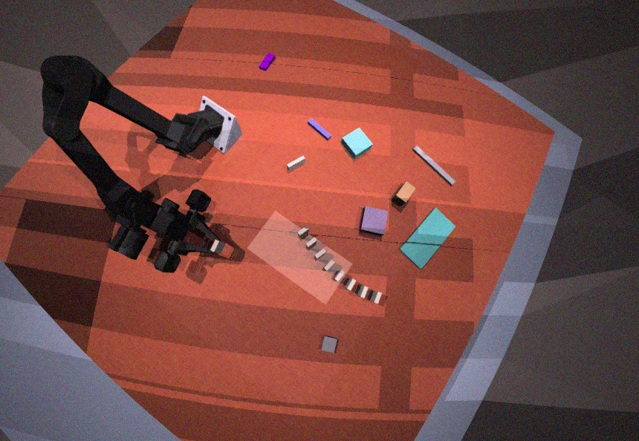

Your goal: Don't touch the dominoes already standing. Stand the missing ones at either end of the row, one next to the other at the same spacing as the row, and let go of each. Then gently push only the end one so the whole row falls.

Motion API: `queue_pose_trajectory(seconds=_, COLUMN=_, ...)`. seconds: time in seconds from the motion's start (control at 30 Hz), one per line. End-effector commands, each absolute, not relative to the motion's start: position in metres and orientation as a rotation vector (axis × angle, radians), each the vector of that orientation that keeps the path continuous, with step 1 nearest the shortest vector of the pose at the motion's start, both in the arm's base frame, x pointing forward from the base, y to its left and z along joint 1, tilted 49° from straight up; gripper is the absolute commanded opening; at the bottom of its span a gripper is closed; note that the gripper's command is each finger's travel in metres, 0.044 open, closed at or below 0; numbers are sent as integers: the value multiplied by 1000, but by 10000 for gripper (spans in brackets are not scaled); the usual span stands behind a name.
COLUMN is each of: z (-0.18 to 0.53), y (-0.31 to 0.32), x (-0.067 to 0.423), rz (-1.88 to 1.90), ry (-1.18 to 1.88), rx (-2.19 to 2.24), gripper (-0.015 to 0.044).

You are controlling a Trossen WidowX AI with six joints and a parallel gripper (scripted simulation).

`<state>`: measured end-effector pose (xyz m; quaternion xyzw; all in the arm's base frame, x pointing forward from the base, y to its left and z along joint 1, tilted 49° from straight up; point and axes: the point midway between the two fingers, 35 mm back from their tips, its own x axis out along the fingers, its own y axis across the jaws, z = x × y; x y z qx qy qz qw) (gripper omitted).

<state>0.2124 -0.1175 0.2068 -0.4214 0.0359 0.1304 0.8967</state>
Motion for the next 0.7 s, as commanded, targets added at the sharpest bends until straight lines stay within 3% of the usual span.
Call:
queue_pose_trajectory(seconds=0.0, z=203, y=-122, x=213, rz=273, ry=71, rx=-873, gripper=107)
queue_pose_trajectory(seconds=0.67, z=179, y=-147, x=218, rz=271, ry=77, rx=-868, gripper=107)
